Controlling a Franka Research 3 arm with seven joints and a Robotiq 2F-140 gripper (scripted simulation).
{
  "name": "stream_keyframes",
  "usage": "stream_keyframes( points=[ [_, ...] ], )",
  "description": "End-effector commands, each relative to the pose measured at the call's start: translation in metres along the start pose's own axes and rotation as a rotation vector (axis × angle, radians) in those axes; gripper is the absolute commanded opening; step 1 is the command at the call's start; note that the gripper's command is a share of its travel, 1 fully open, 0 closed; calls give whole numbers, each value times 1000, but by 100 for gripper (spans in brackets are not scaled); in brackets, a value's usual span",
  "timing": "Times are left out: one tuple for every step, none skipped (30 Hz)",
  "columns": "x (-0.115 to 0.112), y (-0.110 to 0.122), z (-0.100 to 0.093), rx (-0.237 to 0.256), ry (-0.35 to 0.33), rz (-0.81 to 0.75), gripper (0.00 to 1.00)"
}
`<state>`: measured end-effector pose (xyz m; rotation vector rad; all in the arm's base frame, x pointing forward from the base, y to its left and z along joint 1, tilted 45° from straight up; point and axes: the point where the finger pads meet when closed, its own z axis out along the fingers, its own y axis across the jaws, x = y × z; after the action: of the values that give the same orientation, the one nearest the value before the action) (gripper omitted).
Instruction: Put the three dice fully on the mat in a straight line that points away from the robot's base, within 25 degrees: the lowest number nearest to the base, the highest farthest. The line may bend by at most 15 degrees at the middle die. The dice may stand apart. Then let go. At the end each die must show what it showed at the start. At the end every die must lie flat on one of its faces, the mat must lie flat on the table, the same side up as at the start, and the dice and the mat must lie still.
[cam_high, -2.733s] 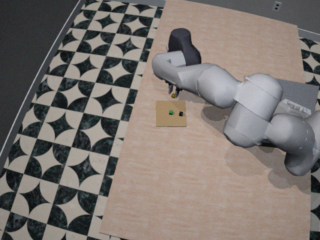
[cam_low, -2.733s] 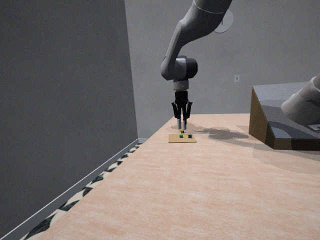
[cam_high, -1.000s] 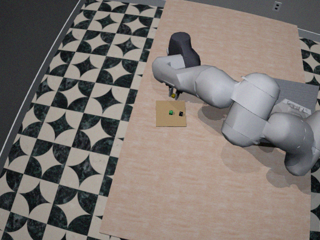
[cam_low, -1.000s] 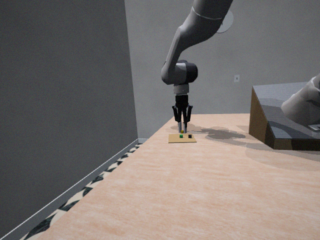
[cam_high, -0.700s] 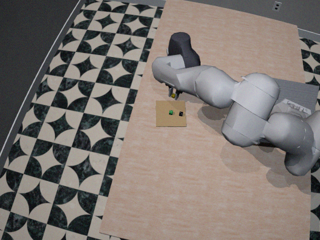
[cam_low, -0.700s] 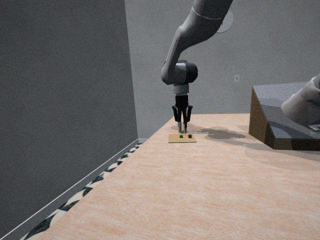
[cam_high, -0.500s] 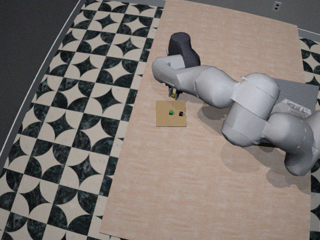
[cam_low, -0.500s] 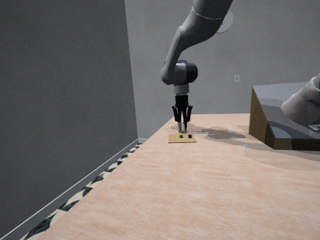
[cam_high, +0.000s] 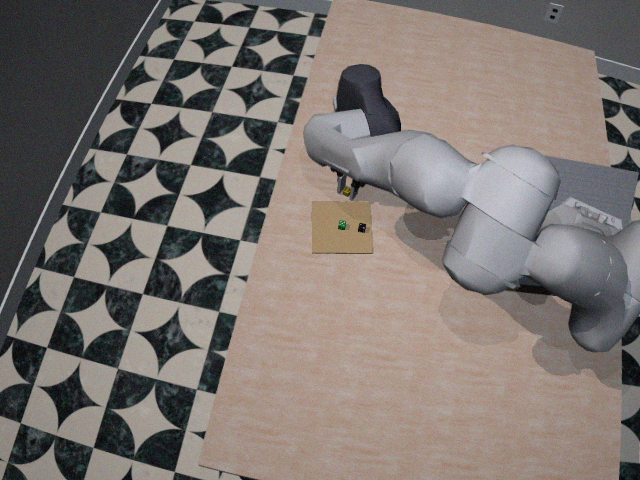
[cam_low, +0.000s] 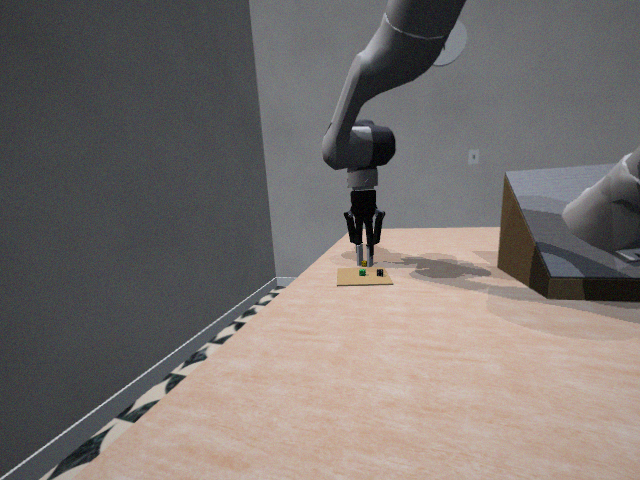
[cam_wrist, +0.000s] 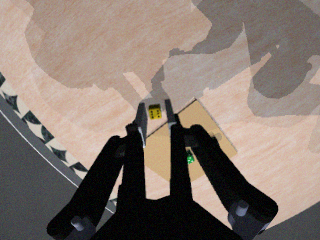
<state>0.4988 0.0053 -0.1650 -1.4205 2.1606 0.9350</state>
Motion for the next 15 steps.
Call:
stream_keyframes(
  points=[
    [0,-1,0,2,0,-7,19],
    [0,-1,0,2,0,-7,19],
    [0,-1,0,2,0,-7,19],
    [0,-1,0,2,0,-7,19],
    [0,-1,0,2,0,-7,7],
    [0,-1,0,2,0,-7,7],
    [0,-1,0,2,0,-7,7],
    [0,-1,0,2,0,-7,7],
    [0,-1,0,2,0,-7,7],
    [0,-1,0,2,0,-7,7],
    [0,-1,0,2,0,-7,7],
    [0,-1,0,2,0,-7,7],
    [0,-1,0,2,0,-7,7],
    [0,-1,0,2,0,-7,7],
    [0,-1,0,2,0,-7,7]
  ],
)
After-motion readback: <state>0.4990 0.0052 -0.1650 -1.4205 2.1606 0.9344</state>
